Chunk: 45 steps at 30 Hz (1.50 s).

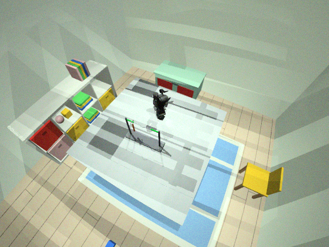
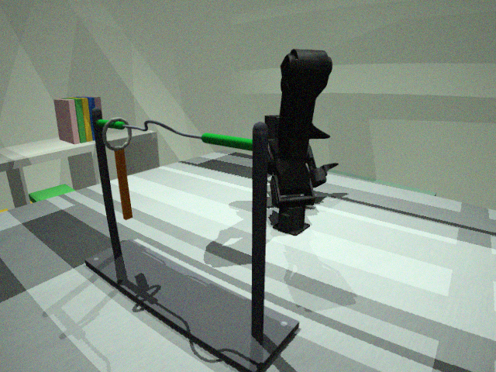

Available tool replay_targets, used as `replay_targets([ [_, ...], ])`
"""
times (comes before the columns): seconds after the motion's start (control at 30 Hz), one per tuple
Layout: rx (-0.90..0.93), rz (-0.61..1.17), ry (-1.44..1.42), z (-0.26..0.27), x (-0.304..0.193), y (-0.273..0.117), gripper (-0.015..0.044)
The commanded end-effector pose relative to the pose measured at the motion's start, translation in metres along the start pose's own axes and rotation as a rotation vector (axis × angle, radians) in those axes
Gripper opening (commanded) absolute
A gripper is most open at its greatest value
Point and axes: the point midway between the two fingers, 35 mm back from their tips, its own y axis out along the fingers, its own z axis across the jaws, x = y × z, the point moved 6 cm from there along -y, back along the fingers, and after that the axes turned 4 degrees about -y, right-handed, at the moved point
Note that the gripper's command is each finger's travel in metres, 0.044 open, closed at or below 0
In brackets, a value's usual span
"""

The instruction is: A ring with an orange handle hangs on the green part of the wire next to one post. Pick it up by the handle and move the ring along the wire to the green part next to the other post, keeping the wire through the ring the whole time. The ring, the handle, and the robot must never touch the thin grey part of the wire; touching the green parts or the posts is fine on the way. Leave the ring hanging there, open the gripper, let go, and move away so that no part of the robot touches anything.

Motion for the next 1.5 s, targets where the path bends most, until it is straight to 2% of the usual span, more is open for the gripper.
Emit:
replay_targets([
  [0.0, -0.004, -0.006, 0.003, 0.000, 0.001, 0.000, 0.0374],
  [0.13, -0.093, -0.149, 0.079, -0.010, 0.015, -0.009, 0.0269],
  [0.27, -0.232, -0.447, 0.219, -0.027, 0.041, -0.035, 0.0164],
  [0.47, -0.348, -0.947, 0.400, -0.043, 0.071, -0.089, 0.0160],
  [0.67, -0.341, -1.482, 0.511, -0.046, 0.083, -0.156, 0.0160],
  [0.77, -0.288, -1.754, 0.528, -0.042, 0.081, -0.190, 0.0160],
  [1.1, -0.011, -2.391, 0.349, -0.008, 0.048, -0.271, 0.0160],
  [1.3, 0.281, -2.677, 0.115, 0.024, 0.022, -0.297, 0.0160],
  [1.47, 0.576, -2.835, -0.153, 0.051, -0.004, -0.308, 0.0160],
])
